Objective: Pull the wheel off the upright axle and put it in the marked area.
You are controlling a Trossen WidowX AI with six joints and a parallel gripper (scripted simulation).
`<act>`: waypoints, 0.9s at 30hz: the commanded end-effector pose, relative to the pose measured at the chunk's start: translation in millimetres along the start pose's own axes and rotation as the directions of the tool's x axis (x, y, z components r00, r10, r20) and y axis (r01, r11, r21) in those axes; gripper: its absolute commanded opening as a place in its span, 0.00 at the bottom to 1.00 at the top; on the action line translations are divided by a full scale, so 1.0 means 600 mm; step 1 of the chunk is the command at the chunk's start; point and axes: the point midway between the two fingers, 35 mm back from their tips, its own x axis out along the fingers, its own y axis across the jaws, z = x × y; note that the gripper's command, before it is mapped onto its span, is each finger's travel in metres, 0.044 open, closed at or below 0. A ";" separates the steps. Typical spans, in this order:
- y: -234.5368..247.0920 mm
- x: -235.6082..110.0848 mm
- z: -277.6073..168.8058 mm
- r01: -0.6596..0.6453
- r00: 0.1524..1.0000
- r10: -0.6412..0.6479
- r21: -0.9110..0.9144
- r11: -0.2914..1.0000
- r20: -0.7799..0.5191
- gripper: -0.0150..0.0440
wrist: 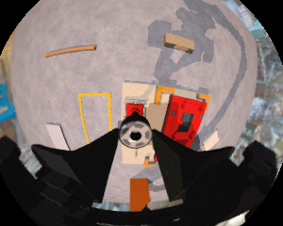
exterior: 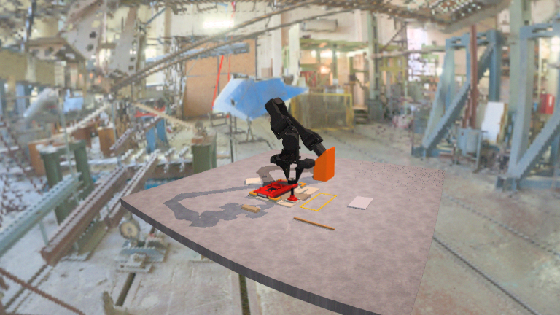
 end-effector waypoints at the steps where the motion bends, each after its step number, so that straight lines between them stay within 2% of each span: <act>1: 0.000 -0.025 0.000 -0.006 1.000 0.006 0.008 1.000 0.005 0.25; 3: 0.002 -0.011 0.000 -0.002 1.000 0.002 0.000 1.000 0.005 0.25; 27: 0.165 -0.028 -0.093 -0.013 1.000 0.013 0.007 1.000 0.004 0.25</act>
